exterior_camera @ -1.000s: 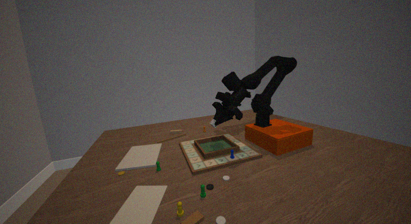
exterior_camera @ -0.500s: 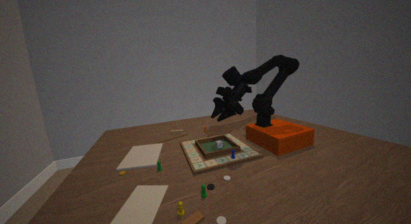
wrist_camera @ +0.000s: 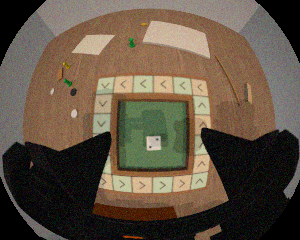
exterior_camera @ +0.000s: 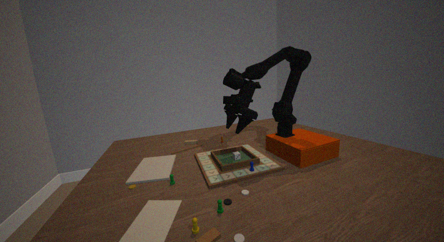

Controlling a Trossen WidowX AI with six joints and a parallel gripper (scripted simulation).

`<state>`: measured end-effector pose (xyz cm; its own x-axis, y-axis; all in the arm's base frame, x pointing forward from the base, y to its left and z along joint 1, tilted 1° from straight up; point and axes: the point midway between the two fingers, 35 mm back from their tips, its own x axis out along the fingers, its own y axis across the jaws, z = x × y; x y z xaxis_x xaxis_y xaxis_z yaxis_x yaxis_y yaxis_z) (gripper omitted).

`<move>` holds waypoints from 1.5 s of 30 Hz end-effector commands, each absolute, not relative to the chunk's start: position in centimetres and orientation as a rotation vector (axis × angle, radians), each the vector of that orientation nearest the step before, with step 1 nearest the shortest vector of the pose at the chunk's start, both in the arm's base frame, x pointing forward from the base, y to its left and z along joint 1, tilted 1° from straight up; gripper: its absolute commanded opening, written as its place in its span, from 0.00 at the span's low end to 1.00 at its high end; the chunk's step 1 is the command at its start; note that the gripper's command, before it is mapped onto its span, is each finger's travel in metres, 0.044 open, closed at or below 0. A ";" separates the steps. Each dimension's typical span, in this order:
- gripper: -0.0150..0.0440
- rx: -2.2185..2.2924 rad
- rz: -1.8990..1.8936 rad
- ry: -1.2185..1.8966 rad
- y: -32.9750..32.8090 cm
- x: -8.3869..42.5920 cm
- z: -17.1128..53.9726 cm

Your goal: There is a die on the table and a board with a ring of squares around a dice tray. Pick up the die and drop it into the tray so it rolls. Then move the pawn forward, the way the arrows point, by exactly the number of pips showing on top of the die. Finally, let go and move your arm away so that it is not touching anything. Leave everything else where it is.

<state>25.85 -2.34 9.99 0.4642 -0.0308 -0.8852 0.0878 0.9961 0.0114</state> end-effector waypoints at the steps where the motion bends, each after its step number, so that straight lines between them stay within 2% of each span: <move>1: 1.00 0.066 -0.072 1.304 -2.4 26.4 8.8; 6: 1.00 0.074 -0.067 1.495 -2.5 26.9 7.5; 11: 1.00 0.076 -0.066 1.438 -2.4 26.8 7.8; 14: 0.87 0.047 -0.030 1.455 -0.6 27.1 7.3; 20: 0.60 -0.089 0.112 1.520 7.2 27.0 5.1; 23: 0.59 -0.126 0.143 1.534 9.1 26.5 4.5; 45: 0.59 -0.126 0.143 1.534 9.2 26.5 2.1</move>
